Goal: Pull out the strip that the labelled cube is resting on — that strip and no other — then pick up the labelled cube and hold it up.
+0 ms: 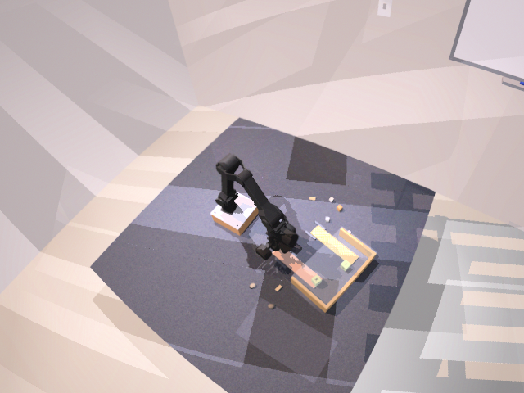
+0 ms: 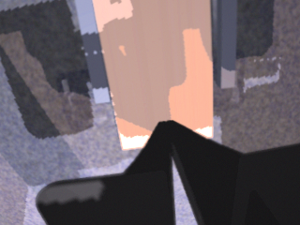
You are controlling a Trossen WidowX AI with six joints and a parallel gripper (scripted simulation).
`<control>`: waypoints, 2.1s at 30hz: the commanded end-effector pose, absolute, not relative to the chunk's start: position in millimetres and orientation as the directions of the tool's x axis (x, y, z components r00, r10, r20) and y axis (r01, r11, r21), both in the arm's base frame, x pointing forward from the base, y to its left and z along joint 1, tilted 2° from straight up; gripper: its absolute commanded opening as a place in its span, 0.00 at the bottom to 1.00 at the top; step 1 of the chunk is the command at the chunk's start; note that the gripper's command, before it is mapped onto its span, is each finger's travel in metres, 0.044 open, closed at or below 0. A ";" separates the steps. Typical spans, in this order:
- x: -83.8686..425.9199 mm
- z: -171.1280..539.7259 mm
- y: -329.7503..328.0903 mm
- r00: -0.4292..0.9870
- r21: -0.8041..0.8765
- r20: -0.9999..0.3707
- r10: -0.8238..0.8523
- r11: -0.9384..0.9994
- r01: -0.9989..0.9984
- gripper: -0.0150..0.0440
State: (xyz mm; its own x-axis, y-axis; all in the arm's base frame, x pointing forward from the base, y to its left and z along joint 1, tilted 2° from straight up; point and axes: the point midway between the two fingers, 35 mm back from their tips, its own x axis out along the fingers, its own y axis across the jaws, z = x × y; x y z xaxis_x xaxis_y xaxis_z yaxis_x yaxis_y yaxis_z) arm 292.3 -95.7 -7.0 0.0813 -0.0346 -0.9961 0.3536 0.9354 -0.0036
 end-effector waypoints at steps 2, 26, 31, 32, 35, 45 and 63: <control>276.6 -14.3 -89.5 0.050 -0.003 -0.999 -0.022 0.934 0.358 0.25; 249.6 -17.5 -78.5 0.048 -0.003 -0.999 -0.021 0.934 0.358 0.25; 244.9 -18.0 -76.6 0.047 -0.003 -0.999 -0.021 0.934 0.358 0.25; 244.0 -18.0 -76.2 0.047 -0.003 -0.999 -0.021 0.934 0.358 0.25; 241.3 -18.2 -75.1 0.047 -0.002 -0.999 -0.021 0.934 0.358 0.25; 232.8 -18.8 -71.6 0.046 -0.002 -0.999 -0.020 0.934 0.358 0.25; 218.4 -19.7 -65.7 0.045 -0.002 -0.999 -0.020 0.934 0.358 0.25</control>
